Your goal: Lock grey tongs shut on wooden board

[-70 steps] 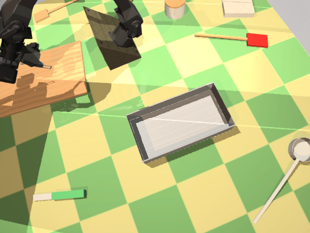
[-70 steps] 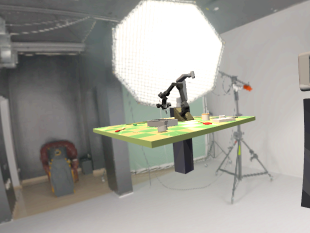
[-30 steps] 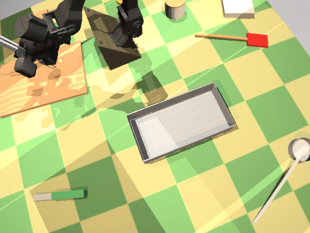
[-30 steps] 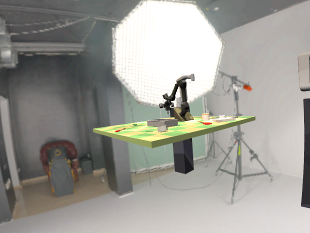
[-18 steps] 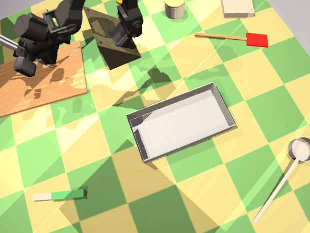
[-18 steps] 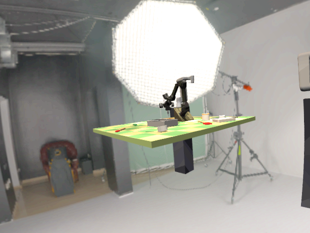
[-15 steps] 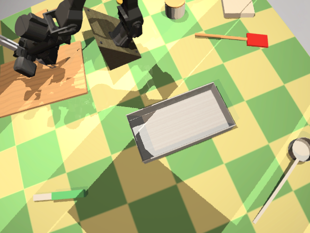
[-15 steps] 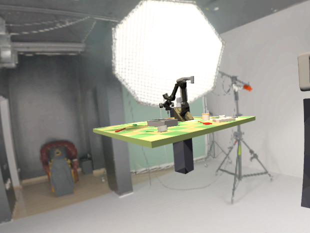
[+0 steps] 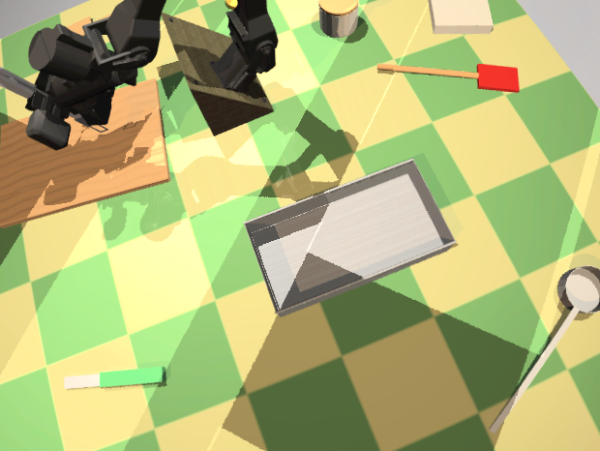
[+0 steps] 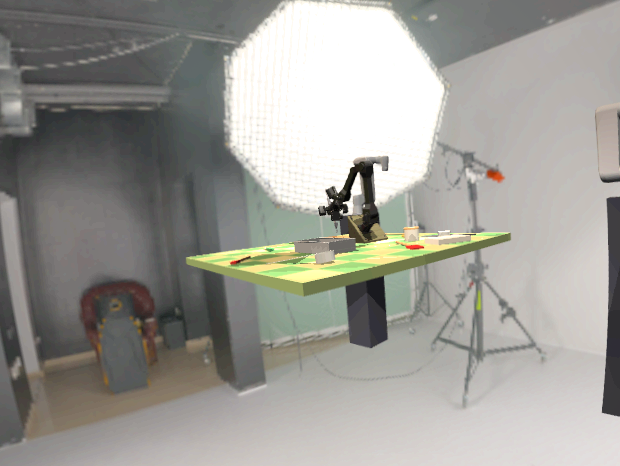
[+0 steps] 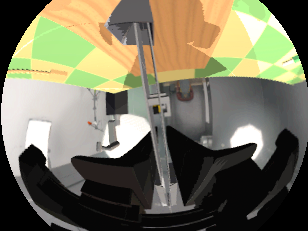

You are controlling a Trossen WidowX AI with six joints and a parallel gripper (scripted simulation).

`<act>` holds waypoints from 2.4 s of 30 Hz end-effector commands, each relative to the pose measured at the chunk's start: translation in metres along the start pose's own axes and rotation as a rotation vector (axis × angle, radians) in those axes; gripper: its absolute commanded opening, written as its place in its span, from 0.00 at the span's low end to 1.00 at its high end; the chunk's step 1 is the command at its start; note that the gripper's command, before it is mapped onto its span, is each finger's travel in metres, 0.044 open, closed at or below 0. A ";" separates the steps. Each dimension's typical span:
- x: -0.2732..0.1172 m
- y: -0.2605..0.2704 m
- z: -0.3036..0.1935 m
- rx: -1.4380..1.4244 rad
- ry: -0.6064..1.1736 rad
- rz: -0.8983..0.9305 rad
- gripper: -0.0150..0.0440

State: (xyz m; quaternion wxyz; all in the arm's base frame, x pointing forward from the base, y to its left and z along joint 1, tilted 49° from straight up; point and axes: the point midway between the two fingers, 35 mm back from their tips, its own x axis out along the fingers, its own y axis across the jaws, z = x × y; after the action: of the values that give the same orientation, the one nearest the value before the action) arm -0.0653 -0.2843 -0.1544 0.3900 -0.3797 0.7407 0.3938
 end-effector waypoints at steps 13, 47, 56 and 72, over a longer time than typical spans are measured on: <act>0.017 -0.007 -0.006 -0.017 -0.100 0.006 0.00; 0.056 -0.017 -0.011 -0.036 -0.570 0.011 0.00; 0.057 -0.015 -0.013 -0.032 -0.698 0.011 0.00; 0.050 -0.009 -0.016 -0.021 -0.928 0.008 0.00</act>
State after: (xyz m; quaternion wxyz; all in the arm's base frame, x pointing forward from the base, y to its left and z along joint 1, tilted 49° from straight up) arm -0.0808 -0.3119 -0.1977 0.6622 -0.1752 0.4962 0.5335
